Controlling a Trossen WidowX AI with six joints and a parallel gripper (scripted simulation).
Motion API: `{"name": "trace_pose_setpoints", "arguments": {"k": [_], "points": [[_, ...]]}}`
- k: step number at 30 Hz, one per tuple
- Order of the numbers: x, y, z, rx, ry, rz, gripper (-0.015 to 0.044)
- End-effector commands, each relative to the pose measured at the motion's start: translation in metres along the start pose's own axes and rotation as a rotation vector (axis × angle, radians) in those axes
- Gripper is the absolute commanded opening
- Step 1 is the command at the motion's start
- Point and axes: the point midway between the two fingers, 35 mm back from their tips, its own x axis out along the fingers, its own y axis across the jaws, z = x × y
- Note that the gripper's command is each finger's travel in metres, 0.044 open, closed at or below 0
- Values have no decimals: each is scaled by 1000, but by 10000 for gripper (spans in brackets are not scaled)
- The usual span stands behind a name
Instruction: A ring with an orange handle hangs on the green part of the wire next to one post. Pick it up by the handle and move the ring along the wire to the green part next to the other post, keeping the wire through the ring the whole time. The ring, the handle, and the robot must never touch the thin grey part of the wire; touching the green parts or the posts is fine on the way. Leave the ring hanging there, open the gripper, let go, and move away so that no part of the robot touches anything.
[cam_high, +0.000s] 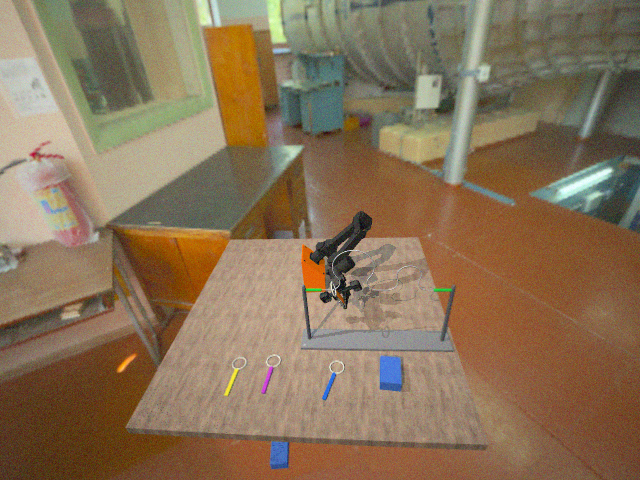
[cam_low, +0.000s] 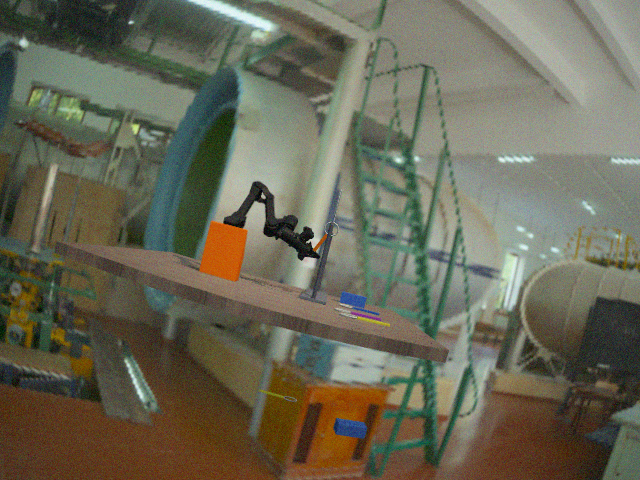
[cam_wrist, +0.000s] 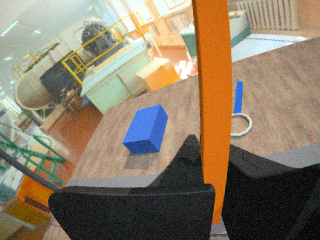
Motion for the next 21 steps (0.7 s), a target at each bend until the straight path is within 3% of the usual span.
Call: {"name": "trace_pose_setpoints", "arguments": {"k": [1,21], "points": [[-2,-13,-2,-43,14,-32,-150],[-12,-56,5,-238,39,-119,-150]]}}
